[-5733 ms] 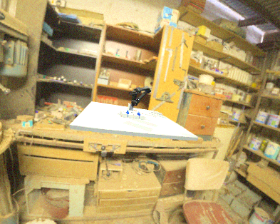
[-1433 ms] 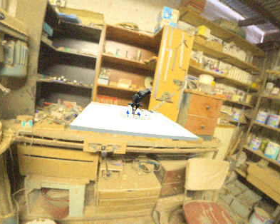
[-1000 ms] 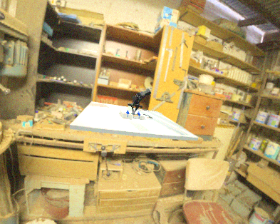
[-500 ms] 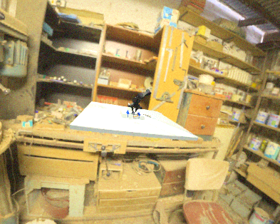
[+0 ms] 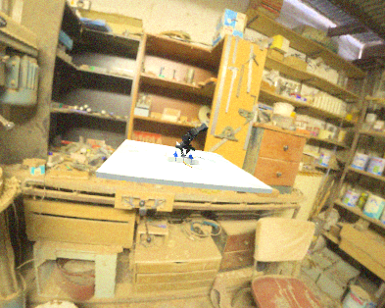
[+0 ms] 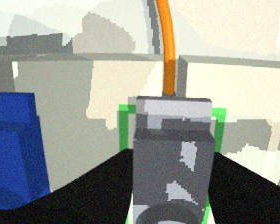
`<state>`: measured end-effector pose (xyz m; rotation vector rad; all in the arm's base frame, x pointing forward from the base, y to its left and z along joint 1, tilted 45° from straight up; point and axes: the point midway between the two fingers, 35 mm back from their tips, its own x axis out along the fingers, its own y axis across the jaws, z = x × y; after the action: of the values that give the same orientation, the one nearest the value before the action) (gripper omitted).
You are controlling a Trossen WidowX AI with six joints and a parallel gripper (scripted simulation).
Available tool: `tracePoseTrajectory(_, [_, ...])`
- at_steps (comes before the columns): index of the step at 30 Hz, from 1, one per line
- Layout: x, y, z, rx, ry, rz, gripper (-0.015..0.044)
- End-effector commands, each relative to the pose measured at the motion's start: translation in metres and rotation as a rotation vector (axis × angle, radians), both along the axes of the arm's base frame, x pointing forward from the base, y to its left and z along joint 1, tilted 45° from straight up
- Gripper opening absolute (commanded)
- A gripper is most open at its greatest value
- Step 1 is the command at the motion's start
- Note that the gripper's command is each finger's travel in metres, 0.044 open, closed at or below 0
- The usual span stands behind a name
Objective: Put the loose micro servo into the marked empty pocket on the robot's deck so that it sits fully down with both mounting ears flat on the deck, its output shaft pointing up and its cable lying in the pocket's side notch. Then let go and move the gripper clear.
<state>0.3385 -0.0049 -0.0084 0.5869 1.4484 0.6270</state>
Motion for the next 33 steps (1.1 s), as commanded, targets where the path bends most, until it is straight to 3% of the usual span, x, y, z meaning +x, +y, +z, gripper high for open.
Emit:
tracePoseTrajectory(1, [0.0,0.0,0.0,0.003,-0.001,-0.002,0.0184])
tracePoseTrajectory(11, [-0.001,-0.026,0.024,0.001,0.0,-0.002,0.0187])
tracePoseTrajectory(15, [-0.023,-0.041,0.032,-0.005,-0.002,-0.015,0.0293])
tracePoseTrajectory(21, [-0.102,-0.07,0.06,-0.005,0.008,-0.004,0.044])
tracePoseTrajectory(33, [-0.113,-0.097,0.088,-0.004,0.005,-0.016,0.044])
